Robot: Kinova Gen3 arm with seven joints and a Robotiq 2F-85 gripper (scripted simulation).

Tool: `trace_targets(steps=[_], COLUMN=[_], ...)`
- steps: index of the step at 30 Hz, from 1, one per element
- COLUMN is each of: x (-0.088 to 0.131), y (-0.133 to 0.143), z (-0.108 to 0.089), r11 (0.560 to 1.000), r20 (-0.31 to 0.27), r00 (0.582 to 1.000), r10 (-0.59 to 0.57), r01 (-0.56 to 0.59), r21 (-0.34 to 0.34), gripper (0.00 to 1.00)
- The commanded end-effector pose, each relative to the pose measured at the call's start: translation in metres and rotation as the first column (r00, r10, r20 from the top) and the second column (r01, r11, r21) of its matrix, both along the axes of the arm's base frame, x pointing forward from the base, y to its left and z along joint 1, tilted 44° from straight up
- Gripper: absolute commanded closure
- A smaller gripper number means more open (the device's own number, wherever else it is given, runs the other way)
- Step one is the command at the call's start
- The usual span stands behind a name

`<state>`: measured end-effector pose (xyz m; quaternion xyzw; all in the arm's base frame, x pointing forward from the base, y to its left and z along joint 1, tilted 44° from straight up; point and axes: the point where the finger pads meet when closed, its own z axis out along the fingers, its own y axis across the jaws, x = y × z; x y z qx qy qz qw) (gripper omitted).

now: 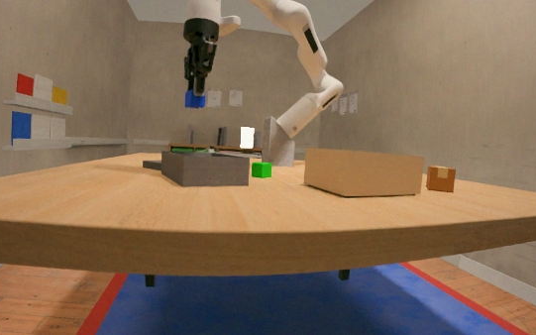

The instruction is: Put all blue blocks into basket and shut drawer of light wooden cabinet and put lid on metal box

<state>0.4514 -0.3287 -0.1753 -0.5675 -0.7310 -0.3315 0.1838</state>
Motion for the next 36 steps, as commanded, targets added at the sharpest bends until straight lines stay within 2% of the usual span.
trace_targets(steps=[1,21,28,36], x=[0.0,0.004,0.012,0.036], y=[-0.003,-0.002,0.005,0.03], z=[0.003,0.009,0.022,0.063], r11=[1.0,1.0,1.0,0.995], r20=[0.001,-0.006,-0.024,-0.085], r00=[1.0,1.0,0.999,0.992], r10=[-0.001,-0.009,-0.029,-0.091], r01=[0.001,0.009,0.029,0.093], r21=[-0.002,0.001,0.008,0.027], gripper=[0.9,0.9,0.9,0.9])
